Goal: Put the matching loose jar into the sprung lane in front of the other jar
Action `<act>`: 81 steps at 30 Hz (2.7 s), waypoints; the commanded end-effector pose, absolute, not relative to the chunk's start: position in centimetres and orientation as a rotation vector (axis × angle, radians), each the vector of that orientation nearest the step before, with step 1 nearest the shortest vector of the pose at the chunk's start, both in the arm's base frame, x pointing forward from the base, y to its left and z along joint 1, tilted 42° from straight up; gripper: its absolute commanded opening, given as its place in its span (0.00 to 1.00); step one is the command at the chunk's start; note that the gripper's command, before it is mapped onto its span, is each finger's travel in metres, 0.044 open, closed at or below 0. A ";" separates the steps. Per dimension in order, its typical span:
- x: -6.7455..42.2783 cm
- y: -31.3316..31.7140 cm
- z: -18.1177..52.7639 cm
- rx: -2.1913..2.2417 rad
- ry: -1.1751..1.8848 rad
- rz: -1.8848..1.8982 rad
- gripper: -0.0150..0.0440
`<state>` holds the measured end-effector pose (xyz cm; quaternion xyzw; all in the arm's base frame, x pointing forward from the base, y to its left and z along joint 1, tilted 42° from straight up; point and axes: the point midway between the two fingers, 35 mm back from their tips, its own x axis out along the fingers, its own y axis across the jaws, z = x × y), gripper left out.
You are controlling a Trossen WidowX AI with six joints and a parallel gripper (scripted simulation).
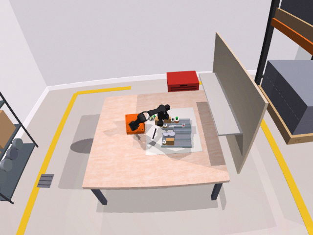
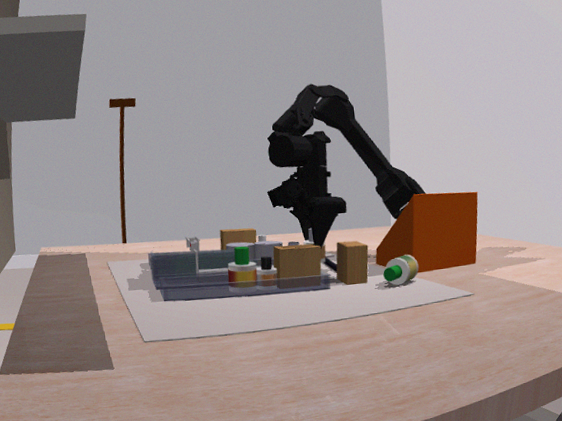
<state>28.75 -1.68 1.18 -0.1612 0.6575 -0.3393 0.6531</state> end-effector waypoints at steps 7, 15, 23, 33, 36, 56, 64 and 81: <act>29.5 -1.8 1.3 -0.366 1.483 -0.769 0.25; 29.8 -1.8 1.3 -0.366 1.483 -0.769 0.25; 30.1 -1.9 1.3 -0.366 1.483 -0.769 0.25; 30.4 -2.0 1.4 -0.366 1.483 -0.769 0.25; 30.6 -2.0 1.4 -0.366 1.482 -0.769 0.25; 31.3 -2.2 1.5 -0.366 1.482 -0.769 0.25; 31.6 -2.2 1.5 -0.365 1.482 -0.769 0.25; 32.2 -2.4 1.6 -0.365 1.481 -0.769 0.25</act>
